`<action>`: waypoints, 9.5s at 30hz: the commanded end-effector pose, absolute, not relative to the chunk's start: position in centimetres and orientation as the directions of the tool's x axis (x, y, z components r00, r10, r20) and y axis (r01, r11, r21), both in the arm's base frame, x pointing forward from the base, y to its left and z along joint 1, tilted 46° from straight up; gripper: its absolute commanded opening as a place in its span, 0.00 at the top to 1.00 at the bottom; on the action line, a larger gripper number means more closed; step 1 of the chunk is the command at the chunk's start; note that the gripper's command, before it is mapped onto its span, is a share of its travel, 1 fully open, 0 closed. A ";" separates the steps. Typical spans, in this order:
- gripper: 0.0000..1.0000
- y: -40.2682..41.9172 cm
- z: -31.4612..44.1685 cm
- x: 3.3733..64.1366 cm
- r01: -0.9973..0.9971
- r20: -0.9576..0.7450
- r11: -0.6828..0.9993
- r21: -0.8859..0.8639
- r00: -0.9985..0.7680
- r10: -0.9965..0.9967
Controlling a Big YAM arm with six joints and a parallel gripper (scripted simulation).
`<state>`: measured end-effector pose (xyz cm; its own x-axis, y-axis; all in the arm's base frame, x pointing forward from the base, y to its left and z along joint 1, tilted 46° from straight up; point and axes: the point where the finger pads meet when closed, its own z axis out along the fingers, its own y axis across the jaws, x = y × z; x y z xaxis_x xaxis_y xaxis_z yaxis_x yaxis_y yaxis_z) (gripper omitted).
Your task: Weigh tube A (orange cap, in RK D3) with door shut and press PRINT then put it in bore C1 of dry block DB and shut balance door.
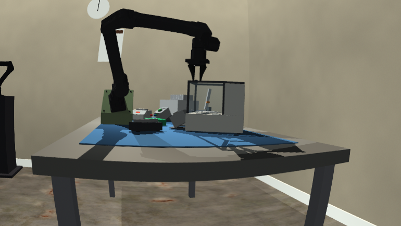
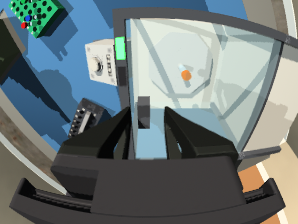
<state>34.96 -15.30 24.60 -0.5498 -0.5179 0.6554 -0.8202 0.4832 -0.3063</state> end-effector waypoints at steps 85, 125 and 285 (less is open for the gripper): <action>0.94 -16.5 25.9 36.9 -0.809 0.643 0.484 -0.333 -0.571 -0.511; 0.94 -18.4 27.0 39.7 -0.810 0.645 0.484 -0.331 -0.569 -0.510; 0.94 -22.4 29.4 46.2 -0.811 0.648 0.485 -0.329 -0.567 -0.508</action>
